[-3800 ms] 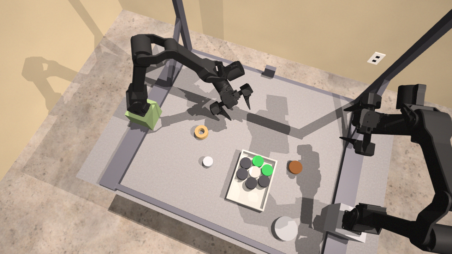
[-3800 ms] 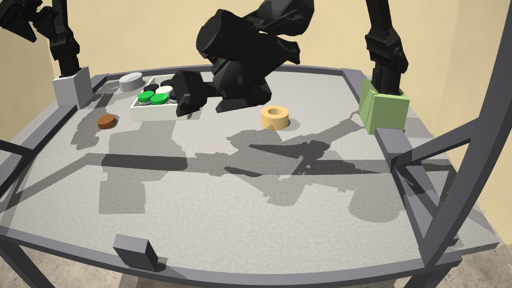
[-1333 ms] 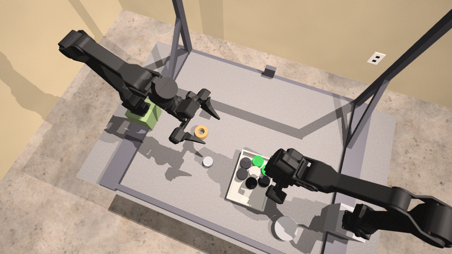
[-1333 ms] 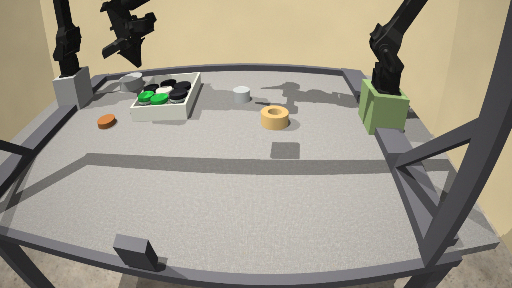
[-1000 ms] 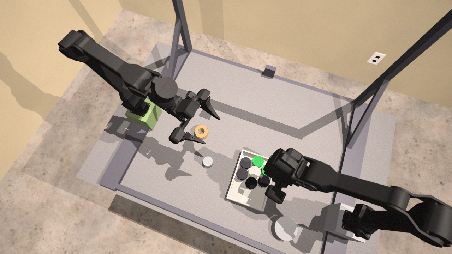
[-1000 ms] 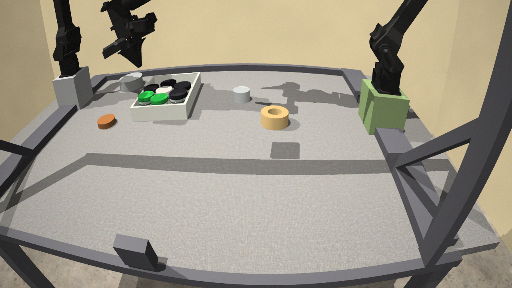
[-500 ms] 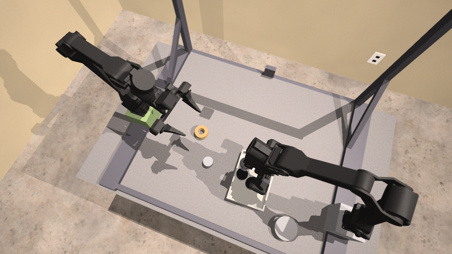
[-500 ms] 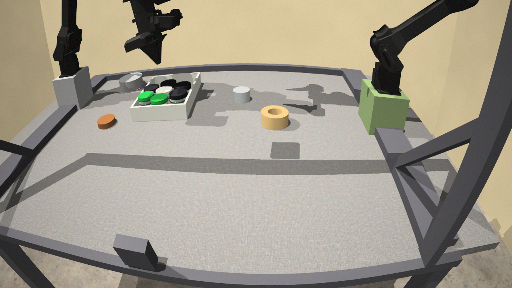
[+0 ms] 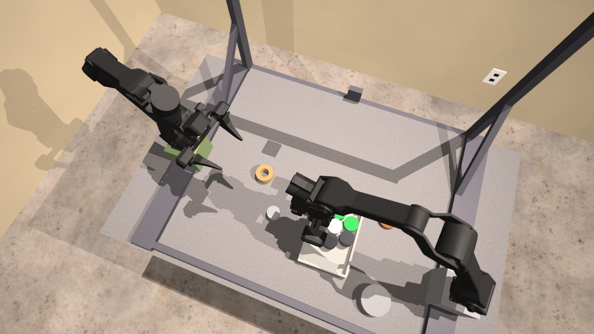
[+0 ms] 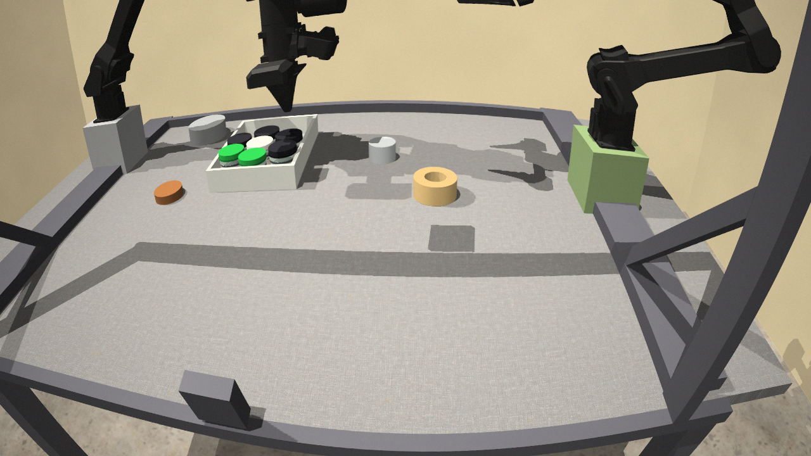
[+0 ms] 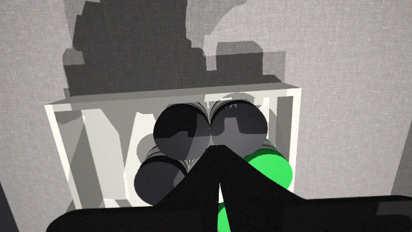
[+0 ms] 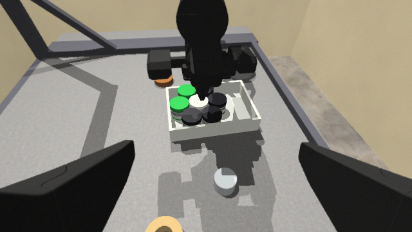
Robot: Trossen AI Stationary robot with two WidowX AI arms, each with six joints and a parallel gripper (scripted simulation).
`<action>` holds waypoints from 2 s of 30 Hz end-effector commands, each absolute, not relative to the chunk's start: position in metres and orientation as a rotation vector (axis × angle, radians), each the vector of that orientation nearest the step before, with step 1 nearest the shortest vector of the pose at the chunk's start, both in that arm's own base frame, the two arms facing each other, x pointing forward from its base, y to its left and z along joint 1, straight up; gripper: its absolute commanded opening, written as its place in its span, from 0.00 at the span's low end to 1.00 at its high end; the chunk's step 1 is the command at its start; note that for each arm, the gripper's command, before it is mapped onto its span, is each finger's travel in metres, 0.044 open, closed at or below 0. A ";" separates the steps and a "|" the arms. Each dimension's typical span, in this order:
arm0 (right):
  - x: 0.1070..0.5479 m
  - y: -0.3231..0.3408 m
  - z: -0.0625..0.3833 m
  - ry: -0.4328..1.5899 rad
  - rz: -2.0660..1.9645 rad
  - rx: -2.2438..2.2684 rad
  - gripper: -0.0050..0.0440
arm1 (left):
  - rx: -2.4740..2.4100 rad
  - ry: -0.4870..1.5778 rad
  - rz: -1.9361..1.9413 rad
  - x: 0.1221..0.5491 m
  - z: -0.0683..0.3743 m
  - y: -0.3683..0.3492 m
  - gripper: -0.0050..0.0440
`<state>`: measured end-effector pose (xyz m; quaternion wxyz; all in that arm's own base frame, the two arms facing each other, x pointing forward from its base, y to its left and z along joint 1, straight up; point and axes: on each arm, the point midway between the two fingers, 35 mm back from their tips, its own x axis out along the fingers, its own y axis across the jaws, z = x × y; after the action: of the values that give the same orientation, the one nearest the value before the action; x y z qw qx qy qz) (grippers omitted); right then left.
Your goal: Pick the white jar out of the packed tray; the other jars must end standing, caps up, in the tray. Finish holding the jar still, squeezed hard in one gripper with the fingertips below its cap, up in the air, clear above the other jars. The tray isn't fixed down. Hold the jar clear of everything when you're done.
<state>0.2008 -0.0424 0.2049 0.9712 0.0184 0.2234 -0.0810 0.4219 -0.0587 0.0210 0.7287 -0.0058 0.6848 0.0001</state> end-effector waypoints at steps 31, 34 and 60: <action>0.194 -0.042 0.208 0.443 -0.166 0.036 1.00 | -0.029 1.563 0.024 0.437 -0.035 -0.057 0.00; 0.194 -0.042 0.208 0.443 -0.166 0.036 1.00 | -0.028 1.562 0.026 0.437 -0.036 -0.056 0.00; 0.194 -0.042 0.208 0.443 -0.166 0.036 1.00 | -0.029 1.549 0.024 0.442 -0.032 -0.058 0.61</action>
<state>0.1943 -0.0415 0.2025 0.9708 0.0190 0.2248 -0.0812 0.4362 -0.0562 -0.0383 0.7075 -0.0123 0.7065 0.0113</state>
